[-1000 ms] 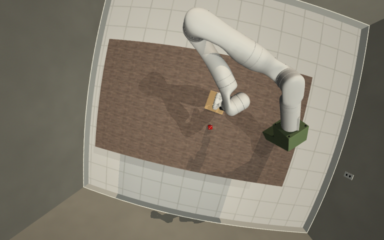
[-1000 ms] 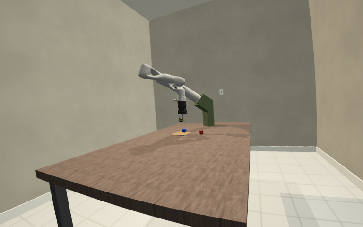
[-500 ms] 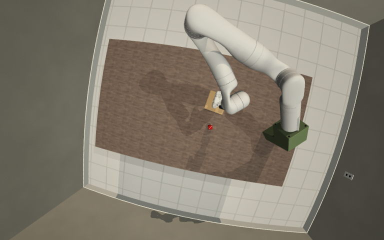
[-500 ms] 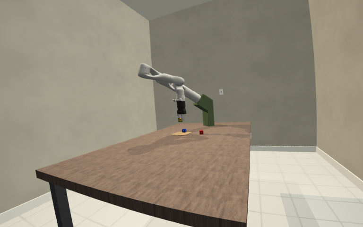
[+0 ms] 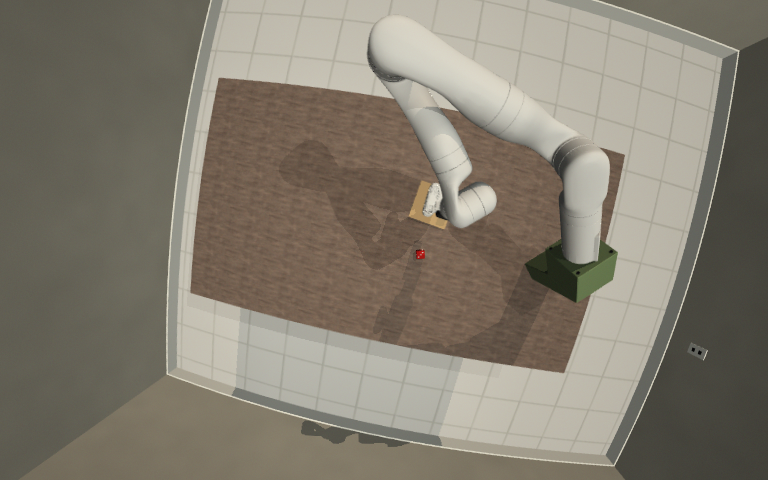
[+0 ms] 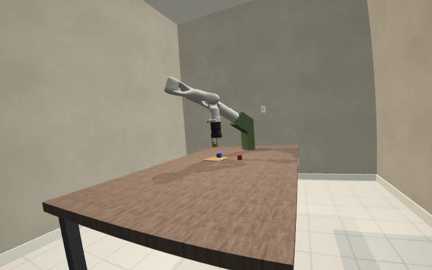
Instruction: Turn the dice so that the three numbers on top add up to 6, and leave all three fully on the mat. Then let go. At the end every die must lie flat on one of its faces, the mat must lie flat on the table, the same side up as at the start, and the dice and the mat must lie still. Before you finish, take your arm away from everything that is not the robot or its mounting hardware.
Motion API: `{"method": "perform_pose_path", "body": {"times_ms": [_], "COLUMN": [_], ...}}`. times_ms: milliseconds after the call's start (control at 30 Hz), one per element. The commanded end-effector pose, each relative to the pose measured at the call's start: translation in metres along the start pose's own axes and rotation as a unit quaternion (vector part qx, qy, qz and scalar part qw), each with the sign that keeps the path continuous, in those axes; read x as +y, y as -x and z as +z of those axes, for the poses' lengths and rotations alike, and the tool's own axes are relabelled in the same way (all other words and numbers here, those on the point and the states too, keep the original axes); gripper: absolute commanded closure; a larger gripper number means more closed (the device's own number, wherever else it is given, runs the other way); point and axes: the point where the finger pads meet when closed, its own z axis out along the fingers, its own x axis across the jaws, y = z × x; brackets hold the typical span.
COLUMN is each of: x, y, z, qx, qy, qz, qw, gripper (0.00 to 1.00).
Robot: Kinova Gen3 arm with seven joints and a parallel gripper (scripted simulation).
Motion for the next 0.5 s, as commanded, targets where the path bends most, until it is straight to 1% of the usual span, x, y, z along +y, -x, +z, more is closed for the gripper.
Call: {"method": "perform_pose_path", "body": {"times_ms": [0,200,267,467], "x": [0.004,0.004,0.004,0.004], "y": [-0.003,-0.003,-0.003,-0.004], "z": [0.012,0.038,0.038,0.063], "qx": [0.005,0.005,0.005,0.005], "qy": [0.006,0.006,0.006,0.006], "qz": [-0.001,-0.001,-0.001,-0.001], "qw": [1.000,1.000,1.000,1.000], "gripper": [0.43,0.43,0.43,0.43]}}
